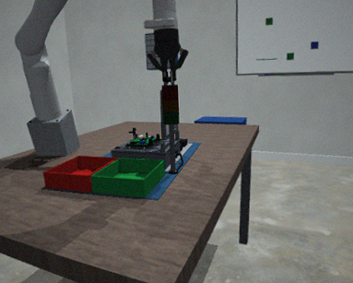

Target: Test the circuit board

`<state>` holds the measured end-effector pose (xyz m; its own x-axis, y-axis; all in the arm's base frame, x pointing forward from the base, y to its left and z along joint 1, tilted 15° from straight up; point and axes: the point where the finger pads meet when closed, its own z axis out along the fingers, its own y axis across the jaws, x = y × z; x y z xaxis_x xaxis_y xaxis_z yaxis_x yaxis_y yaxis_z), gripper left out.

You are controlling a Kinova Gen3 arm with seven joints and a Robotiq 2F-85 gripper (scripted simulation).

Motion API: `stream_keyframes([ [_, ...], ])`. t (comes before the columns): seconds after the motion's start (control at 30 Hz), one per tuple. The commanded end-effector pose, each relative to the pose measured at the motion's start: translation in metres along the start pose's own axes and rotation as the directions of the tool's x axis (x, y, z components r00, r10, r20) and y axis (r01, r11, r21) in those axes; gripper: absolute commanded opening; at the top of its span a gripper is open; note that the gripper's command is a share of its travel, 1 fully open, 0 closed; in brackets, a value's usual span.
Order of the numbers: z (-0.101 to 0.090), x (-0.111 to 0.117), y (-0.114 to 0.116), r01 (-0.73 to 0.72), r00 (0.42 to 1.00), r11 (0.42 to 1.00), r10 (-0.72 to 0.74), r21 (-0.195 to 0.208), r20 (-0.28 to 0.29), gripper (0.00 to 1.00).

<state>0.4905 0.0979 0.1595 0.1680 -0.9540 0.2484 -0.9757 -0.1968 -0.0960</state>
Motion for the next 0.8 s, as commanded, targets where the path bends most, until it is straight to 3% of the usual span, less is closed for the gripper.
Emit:
stream_keyframes([
  [0.0, 0.000, 0.000, 0.023, 0.001, 1.000, 0.999, -0.001, -0.034, 0.003, 0.00],
  [0.77, 0.017, 0.000, 0.088, 0.001, 1.000, 0.999, -0.001, -0.034, 0.003, 0.00],
])
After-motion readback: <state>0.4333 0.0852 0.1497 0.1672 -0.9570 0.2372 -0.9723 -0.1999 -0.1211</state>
